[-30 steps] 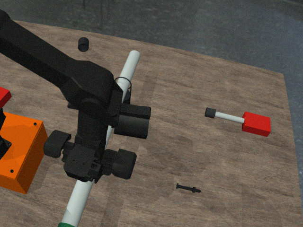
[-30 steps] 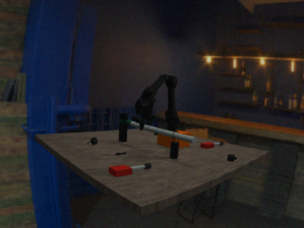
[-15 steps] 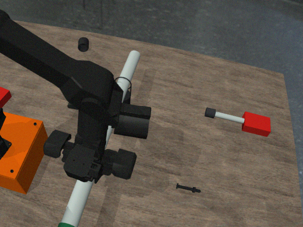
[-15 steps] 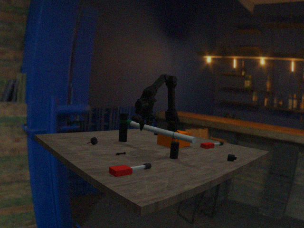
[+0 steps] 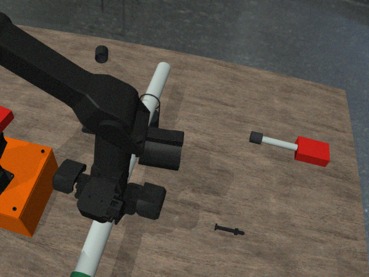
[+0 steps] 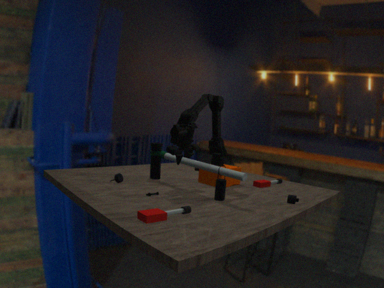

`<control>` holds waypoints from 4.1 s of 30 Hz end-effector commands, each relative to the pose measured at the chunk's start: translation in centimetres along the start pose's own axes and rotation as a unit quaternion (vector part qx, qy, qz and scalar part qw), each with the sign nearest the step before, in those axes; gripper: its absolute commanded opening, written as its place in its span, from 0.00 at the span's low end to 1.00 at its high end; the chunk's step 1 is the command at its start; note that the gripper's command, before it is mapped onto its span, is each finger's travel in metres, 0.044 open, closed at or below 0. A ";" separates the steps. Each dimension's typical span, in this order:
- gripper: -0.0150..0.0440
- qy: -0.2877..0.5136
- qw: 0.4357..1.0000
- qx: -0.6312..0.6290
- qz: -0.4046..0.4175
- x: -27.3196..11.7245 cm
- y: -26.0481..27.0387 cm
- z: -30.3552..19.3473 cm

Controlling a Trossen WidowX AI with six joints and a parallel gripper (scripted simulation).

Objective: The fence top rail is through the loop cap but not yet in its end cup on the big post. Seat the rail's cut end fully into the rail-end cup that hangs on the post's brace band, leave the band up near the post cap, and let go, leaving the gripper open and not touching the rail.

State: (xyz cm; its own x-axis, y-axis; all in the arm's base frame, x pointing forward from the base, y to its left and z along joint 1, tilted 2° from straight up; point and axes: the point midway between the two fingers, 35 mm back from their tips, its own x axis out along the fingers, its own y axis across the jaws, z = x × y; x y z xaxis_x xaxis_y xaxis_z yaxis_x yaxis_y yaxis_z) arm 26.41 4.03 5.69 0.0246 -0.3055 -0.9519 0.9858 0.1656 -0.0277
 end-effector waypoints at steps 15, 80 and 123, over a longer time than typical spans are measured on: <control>0.25 -0.006 1.000 0.001 0.003 -0.3 0.0 0.5; 0.25 -0.002 1.000 0.000 0.000 0.3 0.1 3.4; 1.00 0.005 1.000 -0.007 -0.006 -6.6 -0.2 0.3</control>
State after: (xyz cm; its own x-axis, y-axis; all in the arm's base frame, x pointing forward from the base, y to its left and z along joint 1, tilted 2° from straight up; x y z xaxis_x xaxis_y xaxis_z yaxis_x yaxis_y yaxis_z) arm 26.10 5.10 10.28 -0.0012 -0.3050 -0.9523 0.9831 0.1738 -0.0570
